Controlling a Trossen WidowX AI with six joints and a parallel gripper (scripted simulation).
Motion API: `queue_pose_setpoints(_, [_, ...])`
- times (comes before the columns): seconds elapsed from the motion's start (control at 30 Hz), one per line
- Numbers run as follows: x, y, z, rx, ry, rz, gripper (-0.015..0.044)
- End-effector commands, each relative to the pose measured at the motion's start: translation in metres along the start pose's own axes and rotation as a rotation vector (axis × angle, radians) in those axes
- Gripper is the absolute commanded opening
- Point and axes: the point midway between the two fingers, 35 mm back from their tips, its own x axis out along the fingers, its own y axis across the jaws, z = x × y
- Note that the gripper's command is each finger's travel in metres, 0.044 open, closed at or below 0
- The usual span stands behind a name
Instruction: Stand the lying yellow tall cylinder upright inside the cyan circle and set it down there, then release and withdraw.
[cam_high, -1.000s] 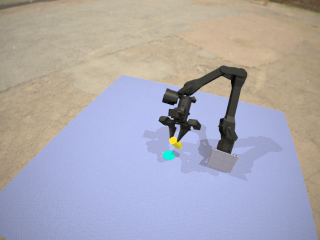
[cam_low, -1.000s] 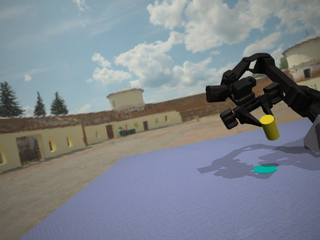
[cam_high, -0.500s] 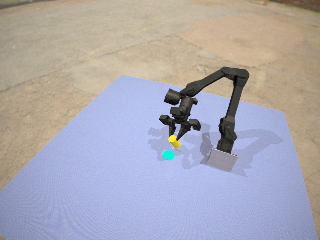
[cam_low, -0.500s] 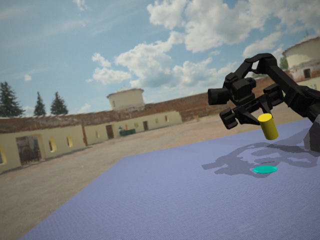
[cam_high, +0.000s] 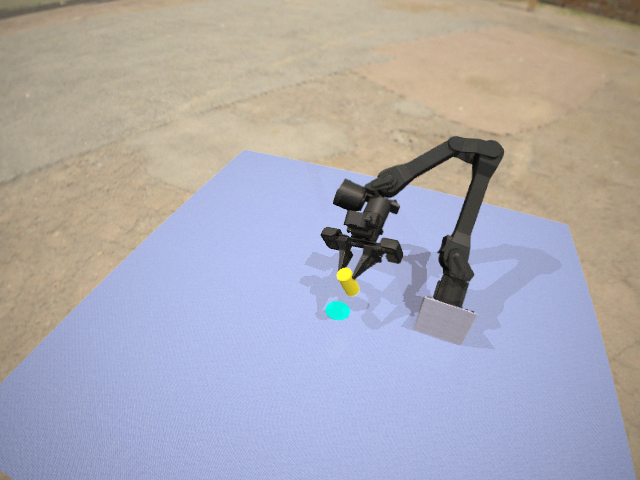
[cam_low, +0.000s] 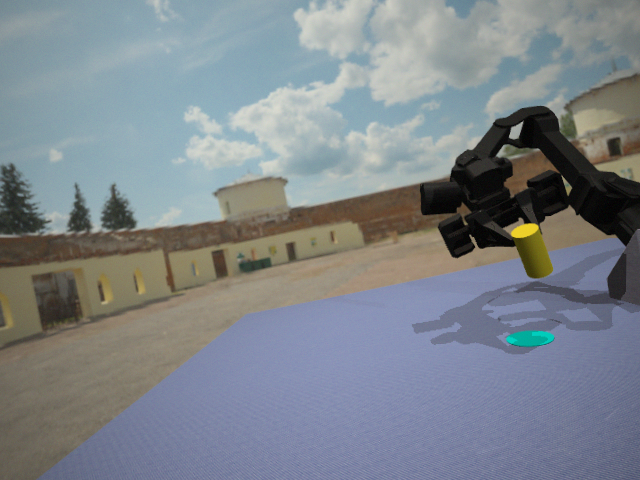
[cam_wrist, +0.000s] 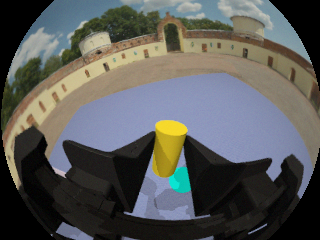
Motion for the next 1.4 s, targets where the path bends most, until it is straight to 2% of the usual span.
queue_pose_setpoints(0.0, [-0.002,0.000,0.001,-0.017,-0.037,-0.010,0.0105])
queue_pose_setpoints(1.37, [-0.020,-0.003,0.004,-0.160,-0.294,-0.157,0.0105])
